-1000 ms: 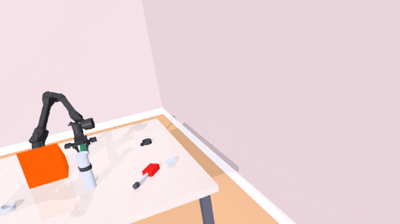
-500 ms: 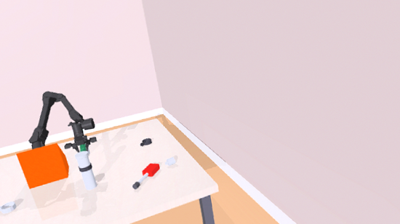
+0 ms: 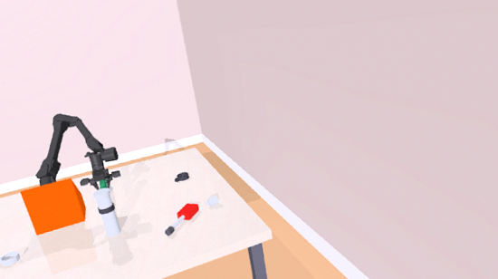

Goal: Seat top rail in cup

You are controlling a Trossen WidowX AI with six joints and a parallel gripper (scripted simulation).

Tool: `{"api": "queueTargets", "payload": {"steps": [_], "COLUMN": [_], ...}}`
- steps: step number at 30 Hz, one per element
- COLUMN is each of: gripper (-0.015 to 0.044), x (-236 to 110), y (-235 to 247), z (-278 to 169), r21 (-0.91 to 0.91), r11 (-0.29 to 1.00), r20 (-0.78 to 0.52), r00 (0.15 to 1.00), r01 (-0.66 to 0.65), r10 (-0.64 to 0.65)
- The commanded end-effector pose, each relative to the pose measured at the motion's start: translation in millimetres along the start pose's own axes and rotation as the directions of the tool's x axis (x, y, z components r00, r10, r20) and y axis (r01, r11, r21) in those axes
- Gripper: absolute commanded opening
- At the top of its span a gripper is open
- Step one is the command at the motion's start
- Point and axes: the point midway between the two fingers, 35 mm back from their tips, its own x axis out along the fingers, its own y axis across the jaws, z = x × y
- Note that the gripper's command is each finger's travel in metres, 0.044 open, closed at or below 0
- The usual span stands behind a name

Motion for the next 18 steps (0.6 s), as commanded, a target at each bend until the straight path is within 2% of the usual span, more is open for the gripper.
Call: {"api": "queueTargets", "payload": {"steps": [1,18], "gripper": [0.0000,0.0000], "x": [-2.5,0.0], "y": [2.2,0.0], "z": [7.0,0.0], "r21": [-0.004,0.000], "r11": [1.000,1.000], "r20": [0.025,0.000], "r00": [1.000,1.000], "r01": [-0.010,0.000], "r10": [0.010,0.000]}}
